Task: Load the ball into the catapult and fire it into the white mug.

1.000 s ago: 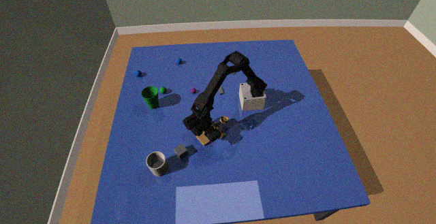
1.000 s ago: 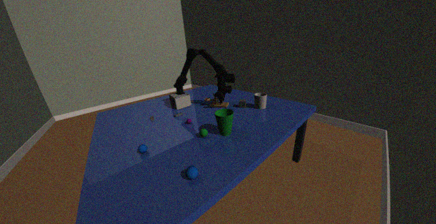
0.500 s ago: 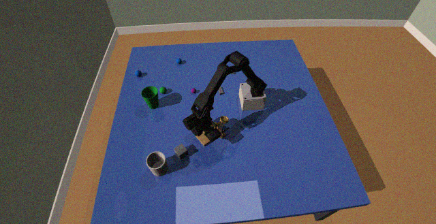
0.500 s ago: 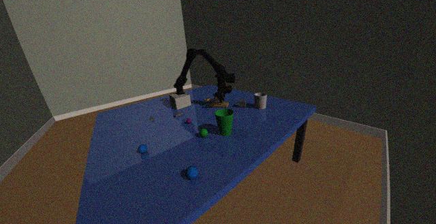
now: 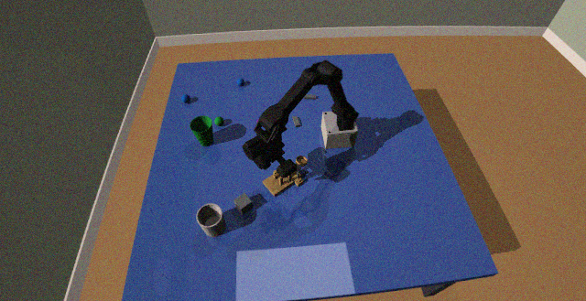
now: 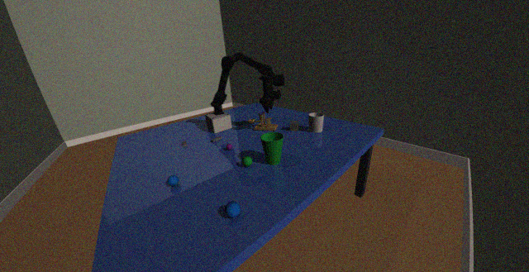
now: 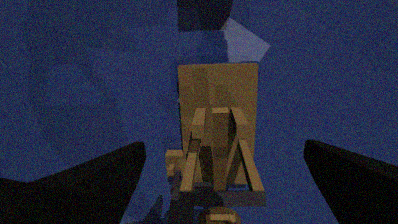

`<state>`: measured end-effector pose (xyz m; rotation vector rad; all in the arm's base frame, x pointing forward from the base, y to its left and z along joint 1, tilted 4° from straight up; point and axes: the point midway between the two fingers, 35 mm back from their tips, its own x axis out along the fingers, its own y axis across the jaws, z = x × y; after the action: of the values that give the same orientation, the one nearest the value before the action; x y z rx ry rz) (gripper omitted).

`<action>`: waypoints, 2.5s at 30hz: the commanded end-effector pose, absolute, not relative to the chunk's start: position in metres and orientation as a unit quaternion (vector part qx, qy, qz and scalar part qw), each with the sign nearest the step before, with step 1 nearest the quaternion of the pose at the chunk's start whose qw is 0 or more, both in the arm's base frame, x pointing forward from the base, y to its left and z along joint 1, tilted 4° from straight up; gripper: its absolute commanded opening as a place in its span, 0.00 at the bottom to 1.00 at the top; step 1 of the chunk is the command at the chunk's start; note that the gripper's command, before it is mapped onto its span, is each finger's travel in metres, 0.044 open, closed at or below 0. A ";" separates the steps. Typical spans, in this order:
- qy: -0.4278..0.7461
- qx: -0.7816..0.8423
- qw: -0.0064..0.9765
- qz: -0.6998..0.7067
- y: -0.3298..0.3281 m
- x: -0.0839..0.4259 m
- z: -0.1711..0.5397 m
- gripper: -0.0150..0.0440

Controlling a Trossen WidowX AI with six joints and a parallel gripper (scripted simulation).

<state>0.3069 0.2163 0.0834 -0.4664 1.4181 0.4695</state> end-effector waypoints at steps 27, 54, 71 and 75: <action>0.638 -0.210 0.710 0.211 0.216 0.308 0.038 1.00; 0.638 -0.210 0.710 0.211 0.217 0.313 -0.004 1.00; 0.639 -0.209 0.710 0.210 0.217 0.313 -0.001 0.43; 0.639 -0.209 0.710 0.210 0.217 0.312 0.009 0.32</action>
<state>0.3128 0.2173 -0.0013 -0.4647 1.4166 0.4665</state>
